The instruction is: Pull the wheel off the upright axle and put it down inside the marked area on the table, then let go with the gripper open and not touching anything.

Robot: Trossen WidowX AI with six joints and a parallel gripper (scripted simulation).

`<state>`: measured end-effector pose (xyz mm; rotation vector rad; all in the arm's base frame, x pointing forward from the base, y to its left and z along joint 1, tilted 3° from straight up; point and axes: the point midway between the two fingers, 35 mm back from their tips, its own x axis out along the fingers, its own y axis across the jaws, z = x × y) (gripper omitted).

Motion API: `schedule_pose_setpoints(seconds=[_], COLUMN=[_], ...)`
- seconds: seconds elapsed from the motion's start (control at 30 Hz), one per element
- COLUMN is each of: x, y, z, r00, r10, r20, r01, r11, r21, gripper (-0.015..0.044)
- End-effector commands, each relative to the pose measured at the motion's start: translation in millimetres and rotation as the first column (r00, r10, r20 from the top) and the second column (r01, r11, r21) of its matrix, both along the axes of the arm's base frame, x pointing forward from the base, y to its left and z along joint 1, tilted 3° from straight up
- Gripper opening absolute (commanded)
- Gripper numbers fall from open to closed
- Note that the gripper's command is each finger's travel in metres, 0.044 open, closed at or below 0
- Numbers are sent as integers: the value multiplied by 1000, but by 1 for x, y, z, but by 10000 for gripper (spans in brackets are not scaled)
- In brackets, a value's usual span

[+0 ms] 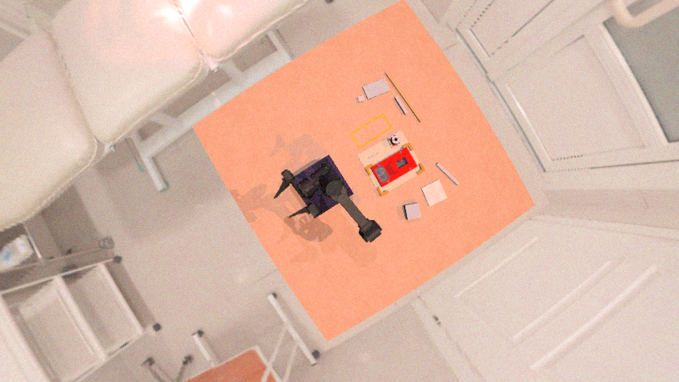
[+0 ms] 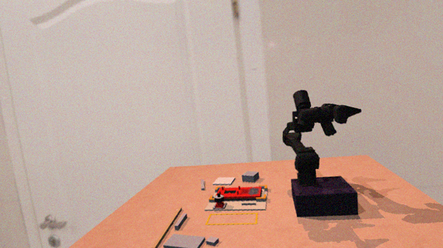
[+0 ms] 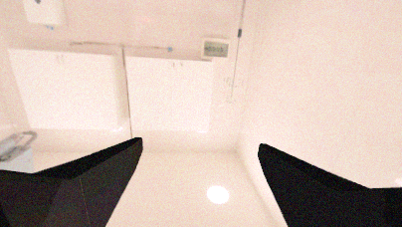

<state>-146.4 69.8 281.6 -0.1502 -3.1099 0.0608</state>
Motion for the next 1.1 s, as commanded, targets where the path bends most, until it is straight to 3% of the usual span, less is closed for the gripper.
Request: schedule_pose_setpoints(seconds=[0.0,0.1,0.3,0.4,0.6,0.7,0.83,0.97,1.07], x=[1,9,31,52,85,110,160,216,260], y=[2,30,75,101,135,155,183,200,205], z=[1,9,24,27,32,33,29,19,9], r00=[1000,988,928,861,738,637,425,192,15], r10=[-11,-143,-353,-490,-657,-758,-901,-981,-995], r20=[-4,-53,-117,-139,-152,-142,-90,8,98], r01=[11,136,245,323,246,130,-174,-528,-751], r11=[1000,984,817,735,472,288,16,-110,-76], r21=[-5,-119,-523,-596,-847,-949,-985,-842,-655], gripper=[374,300,300,300,300,300,300,300,300])
